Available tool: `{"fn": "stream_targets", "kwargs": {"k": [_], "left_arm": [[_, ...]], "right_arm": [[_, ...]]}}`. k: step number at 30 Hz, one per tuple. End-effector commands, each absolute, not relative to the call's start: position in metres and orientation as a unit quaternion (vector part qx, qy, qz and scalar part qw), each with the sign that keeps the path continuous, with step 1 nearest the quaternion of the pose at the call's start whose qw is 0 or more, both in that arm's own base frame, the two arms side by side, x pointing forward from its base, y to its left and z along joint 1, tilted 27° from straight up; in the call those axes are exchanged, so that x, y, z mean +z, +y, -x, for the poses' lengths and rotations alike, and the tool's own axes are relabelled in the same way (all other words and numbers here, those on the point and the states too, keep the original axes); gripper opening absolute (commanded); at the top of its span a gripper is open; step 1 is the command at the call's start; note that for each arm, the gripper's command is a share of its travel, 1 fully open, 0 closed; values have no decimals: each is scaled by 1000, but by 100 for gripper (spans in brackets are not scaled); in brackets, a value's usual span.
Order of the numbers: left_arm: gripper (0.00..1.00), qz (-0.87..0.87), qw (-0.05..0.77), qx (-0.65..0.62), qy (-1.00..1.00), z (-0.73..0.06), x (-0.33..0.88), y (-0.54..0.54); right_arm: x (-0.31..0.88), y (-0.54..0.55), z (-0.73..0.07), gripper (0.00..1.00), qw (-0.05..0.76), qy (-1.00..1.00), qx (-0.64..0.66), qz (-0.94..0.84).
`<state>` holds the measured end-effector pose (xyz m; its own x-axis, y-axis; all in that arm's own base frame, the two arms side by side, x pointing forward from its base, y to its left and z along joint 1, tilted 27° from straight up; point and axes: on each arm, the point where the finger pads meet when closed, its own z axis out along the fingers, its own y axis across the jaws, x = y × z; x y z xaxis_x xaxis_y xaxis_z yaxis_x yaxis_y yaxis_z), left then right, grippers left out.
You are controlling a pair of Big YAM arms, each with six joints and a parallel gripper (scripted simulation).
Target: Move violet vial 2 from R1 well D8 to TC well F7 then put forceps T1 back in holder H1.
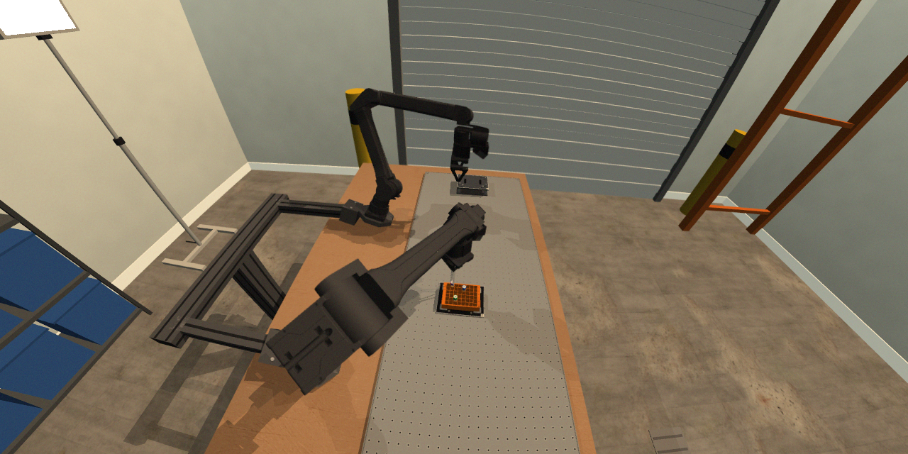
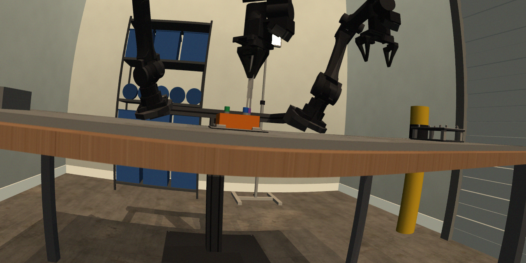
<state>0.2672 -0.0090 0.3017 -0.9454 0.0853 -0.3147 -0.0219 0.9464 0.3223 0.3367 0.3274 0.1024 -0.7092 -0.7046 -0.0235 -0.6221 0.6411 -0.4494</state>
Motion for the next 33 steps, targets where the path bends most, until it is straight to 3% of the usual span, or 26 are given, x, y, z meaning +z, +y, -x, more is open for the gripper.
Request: {"fn": "stream_targets", "kwargs": {"k": [1,33], "left_arm": [[100,-11,180,159,971,-272,315,-11],[100,-11,180,159,971,-272,315,-11]], "right_arm": [[107,341,-344,9,108,902,-202,365],[107,341,-344,11,108,902,-202,365]]}}
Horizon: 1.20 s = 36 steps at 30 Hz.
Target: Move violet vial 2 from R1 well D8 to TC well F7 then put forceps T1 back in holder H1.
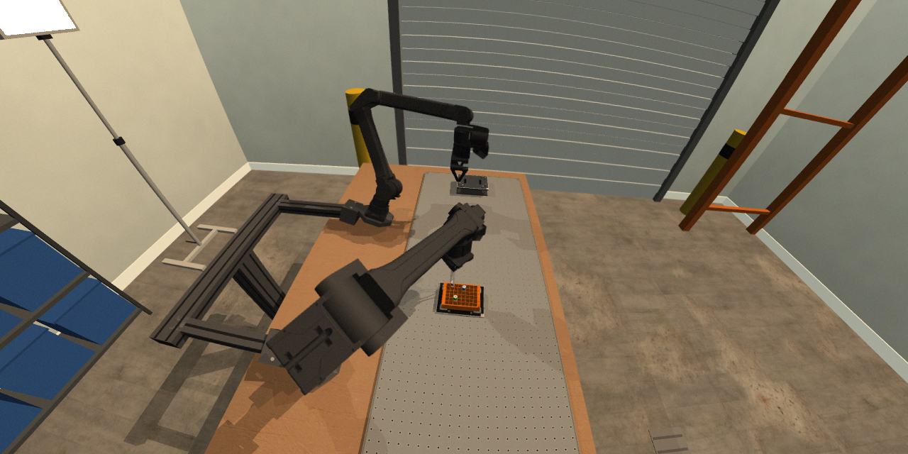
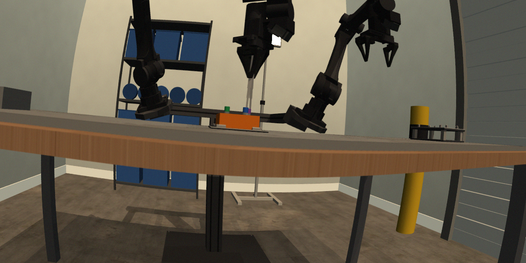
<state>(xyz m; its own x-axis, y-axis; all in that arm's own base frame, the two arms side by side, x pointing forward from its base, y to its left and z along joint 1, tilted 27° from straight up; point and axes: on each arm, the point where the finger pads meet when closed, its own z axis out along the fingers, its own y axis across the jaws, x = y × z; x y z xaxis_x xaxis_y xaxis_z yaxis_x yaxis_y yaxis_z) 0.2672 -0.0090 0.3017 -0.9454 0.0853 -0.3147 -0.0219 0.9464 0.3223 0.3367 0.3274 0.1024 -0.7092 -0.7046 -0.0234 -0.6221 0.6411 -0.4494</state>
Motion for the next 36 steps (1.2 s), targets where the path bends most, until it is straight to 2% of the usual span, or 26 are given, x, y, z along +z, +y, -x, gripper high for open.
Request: {"fn": "stream_targets", "kwargs": {"k": [1,36], "left_arm": [[100,-11,180,159,971,-272,315,-11],[100,-11,180,159,971,-272,315,-11]], "right_arm": [[107,341,-344,11,108,902,-202,365],[134,349,-343,11,127,903,-195,362]]}}
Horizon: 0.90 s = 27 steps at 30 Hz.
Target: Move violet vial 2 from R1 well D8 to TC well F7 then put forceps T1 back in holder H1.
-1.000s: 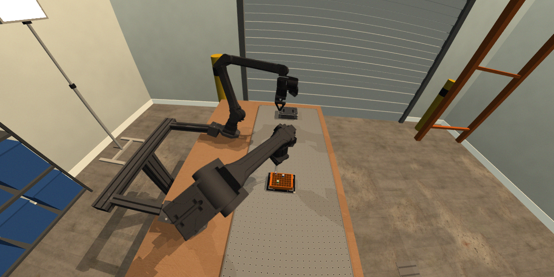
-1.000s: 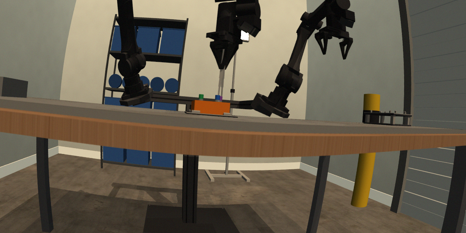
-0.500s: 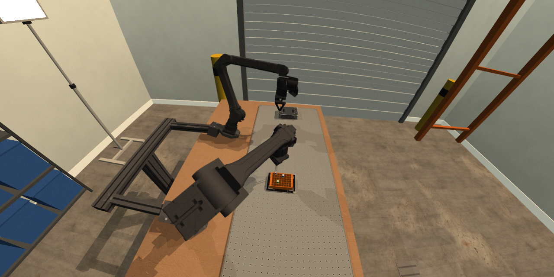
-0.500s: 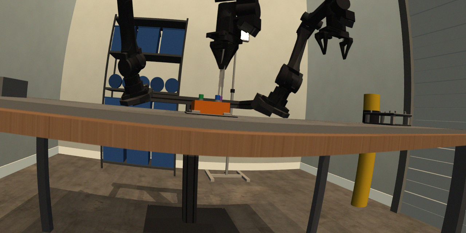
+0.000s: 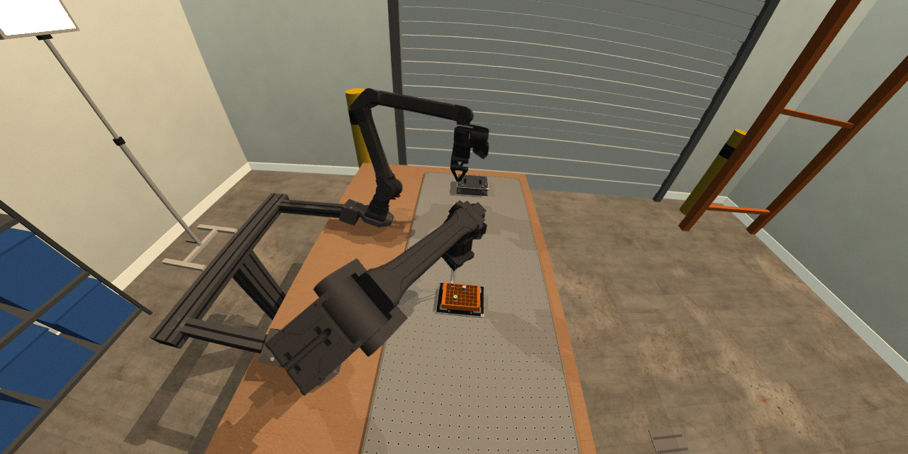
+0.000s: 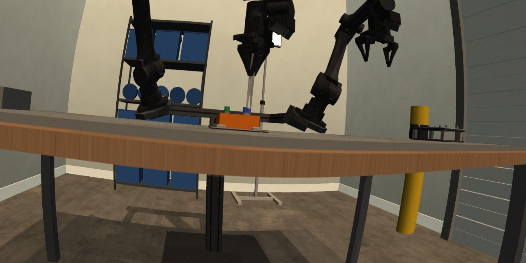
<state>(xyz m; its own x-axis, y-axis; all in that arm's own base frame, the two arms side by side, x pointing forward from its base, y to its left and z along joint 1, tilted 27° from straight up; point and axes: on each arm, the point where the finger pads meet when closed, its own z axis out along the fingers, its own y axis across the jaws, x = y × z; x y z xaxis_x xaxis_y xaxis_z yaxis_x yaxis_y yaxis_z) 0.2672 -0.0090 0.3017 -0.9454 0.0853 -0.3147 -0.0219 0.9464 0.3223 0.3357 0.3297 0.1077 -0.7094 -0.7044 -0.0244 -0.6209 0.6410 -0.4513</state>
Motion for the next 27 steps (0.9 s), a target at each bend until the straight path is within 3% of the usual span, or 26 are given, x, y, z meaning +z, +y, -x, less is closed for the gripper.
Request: {"fn": "stream_targets", "kwargs": {"k": [1,27], "left_arm": [[100,-11,180,159,971,-272,315,-11],[100,-11,180,159,971,-272,315,-11]], "right_arm": [[133,350,-342,11,127,902,-196,363],[145,352,-337,11,127,902,-198,361]]}}
